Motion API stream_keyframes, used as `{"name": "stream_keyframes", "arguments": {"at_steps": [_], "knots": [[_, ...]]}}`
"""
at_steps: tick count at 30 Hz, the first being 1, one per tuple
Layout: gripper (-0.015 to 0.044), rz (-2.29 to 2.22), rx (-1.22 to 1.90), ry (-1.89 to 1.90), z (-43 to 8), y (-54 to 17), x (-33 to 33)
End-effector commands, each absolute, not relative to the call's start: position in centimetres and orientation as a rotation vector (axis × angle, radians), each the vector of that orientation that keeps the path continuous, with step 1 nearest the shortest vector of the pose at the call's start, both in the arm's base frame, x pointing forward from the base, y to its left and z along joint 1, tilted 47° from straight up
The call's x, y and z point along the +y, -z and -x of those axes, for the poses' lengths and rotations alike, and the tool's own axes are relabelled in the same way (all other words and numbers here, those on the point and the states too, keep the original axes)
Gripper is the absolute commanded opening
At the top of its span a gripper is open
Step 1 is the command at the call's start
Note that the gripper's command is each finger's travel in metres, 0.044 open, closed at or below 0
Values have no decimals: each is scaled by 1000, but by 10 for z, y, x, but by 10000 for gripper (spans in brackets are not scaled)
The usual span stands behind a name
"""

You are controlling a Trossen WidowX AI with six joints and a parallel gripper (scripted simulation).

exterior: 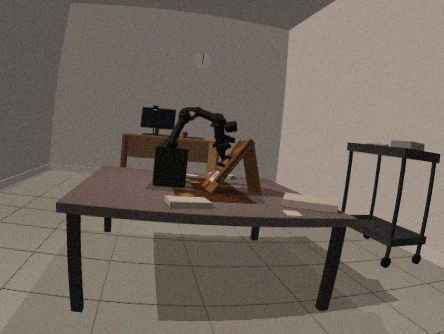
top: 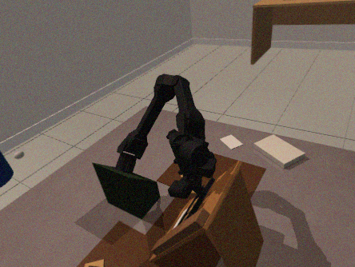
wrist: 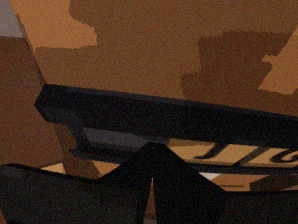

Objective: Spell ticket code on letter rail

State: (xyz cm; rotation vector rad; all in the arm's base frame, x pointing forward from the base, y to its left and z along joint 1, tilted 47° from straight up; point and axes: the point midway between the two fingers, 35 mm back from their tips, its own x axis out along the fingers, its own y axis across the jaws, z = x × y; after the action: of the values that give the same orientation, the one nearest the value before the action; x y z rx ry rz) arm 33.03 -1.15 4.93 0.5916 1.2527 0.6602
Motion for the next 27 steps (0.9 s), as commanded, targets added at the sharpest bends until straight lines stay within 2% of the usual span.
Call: {"name": "stream_keyframes", "arguments": {"at_steps": [1,27], "knots": [[0,-596,1249,-660,-333,-49,-10],[0,-596,1249,-660,-333,-44,-15]]}}
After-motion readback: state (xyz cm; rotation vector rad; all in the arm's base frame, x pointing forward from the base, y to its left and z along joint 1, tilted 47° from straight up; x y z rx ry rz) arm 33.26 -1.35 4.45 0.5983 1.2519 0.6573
